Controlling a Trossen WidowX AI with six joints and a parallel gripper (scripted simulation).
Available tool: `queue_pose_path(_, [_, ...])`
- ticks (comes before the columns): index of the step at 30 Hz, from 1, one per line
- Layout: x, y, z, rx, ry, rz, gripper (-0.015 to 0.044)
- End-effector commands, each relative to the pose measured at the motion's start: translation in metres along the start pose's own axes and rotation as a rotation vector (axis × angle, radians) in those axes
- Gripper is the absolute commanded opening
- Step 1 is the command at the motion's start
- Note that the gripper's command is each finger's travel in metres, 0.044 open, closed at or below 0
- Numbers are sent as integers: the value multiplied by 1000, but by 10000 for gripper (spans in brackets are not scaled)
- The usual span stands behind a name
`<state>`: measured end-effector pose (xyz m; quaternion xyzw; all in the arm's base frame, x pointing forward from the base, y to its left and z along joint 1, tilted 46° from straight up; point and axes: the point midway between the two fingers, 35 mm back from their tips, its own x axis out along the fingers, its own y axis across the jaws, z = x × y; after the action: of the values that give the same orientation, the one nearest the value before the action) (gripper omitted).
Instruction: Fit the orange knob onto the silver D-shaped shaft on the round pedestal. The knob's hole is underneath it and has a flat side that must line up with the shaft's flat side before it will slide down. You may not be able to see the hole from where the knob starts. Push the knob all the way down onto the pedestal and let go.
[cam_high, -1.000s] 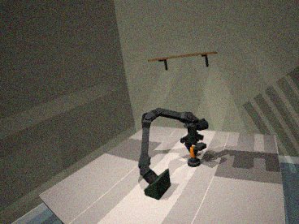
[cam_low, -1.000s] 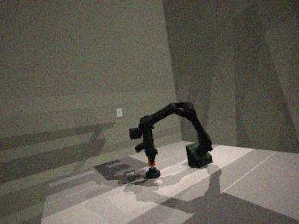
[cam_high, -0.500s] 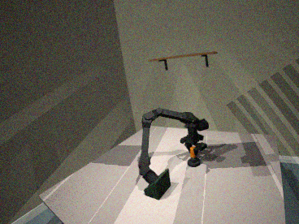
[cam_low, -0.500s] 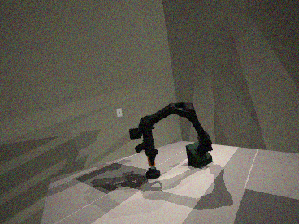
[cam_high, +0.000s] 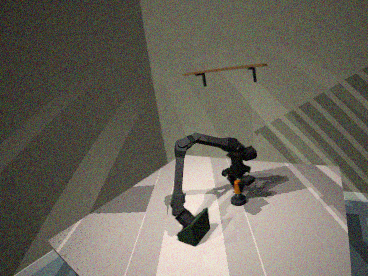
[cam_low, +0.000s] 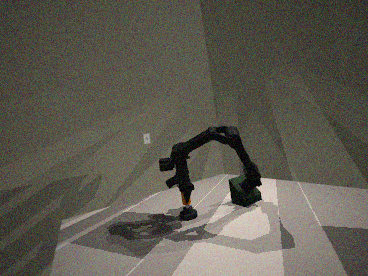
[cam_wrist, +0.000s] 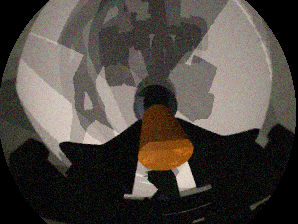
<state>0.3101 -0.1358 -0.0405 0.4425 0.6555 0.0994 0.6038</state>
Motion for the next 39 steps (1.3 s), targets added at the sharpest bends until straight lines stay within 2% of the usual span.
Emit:
queue_pose_path(1, [1,0,0,-2,-4,-2,0])
queue_pose_path(39, [4,-1,-3,-54,-4,-2,0])
